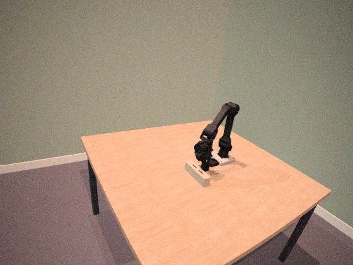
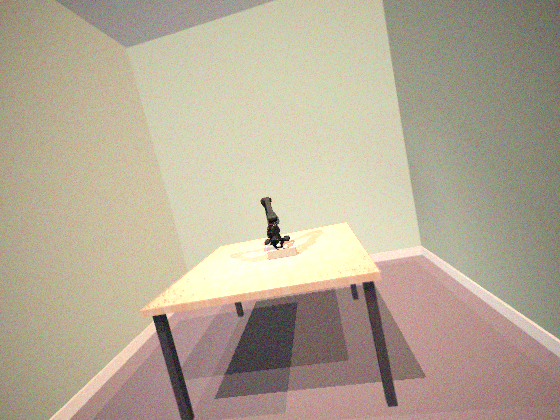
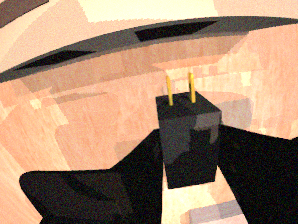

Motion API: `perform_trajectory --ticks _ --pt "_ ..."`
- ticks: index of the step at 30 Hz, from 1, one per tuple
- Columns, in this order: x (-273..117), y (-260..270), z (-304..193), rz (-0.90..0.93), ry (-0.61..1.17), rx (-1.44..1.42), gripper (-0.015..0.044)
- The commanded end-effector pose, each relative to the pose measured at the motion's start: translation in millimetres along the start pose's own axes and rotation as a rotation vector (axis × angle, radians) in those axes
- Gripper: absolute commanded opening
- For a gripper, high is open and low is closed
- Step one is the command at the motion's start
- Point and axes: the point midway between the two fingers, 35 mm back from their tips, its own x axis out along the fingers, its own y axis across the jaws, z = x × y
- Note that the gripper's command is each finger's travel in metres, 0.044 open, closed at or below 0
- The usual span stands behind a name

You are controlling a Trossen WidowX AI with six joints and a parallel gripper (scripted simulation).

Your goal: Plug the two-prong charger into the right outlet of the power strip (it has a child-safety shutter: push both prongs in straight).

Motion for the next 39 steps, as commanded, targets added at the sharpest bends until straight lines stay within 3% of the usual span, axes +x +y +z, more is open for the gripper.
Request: perform_trajectory --ticks 1,39 --pt "-1 1 7 -0.002 -0.007 -0.013 0.0000" --pt "-1 1 17 -0.002 -0.008 -0.021 0.0000"
